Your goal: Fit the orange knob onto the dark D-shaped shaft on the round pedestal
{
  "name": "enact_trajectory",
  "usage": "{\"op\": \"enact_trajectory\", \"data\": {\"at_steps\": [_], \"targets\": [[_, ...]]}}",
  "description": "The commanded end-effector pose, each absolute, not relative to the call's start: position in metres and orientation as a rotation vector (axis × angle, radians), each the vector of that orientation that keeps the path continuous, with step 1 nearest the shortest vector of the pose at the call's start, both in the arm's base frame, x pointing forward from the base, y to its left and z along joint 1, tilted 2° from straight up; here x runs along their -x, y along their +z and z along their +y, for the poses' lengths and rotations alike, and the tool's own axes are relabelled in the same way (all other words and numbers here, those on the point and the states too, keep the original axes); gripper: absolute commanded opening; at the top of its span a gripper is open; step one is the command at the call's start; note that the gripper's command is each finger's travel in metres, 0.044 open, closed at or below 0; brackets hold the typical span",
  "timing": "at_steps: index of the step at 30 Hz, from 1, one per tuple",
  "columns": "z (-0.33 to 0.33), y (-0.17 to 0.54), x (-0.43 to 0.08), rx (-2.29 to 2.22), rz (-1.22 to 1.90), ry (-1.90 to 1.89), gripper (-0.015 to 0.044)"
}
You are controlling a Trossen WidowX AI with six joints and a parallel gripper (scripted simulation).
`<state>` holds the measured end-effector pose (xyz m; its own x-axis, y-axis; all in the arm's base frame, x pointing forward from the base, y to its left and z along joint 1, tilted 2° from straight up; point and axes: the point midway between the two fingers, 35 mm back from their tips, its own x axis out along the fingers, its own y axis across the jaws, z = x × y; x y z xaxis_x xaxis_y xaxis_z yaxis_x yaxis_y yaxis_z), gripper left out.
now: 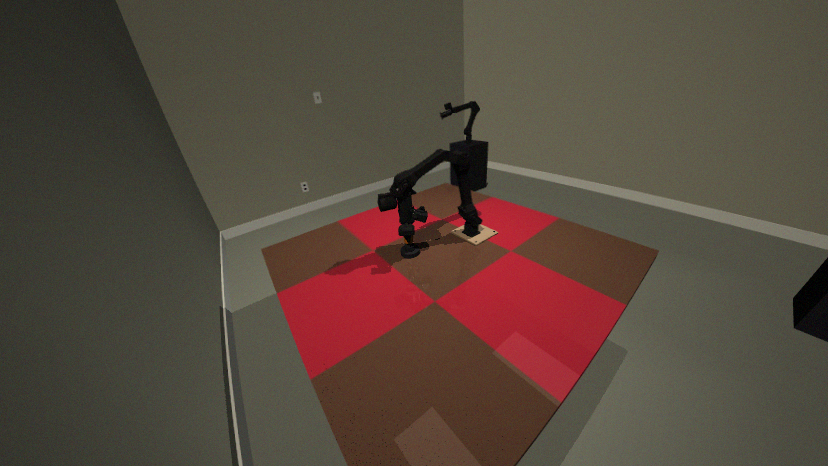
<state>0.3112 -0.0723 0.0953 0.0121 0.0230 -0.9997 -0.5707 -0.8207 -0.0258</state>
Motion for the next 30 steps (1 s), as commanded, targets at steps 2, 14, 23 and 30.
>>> {"op": "enact_trajectory", "data": {"at_steps": [2, 14, 23, 30], "targets": [[-0.0723, 0.0946, -0.3116, 1.875, 0.555, 1.865, 0.0], [-0.0726, 0.0958, -0.3127, 1.875, 0.555, 1.864, 0.0], [-0.0732, 0.1001, -0.3142, 1.929, 0.482, 1.917, 0.0], [-0.0735, 0.0996, -0.3146, 2.005, 0.372, 1.989, 0.0]]}}
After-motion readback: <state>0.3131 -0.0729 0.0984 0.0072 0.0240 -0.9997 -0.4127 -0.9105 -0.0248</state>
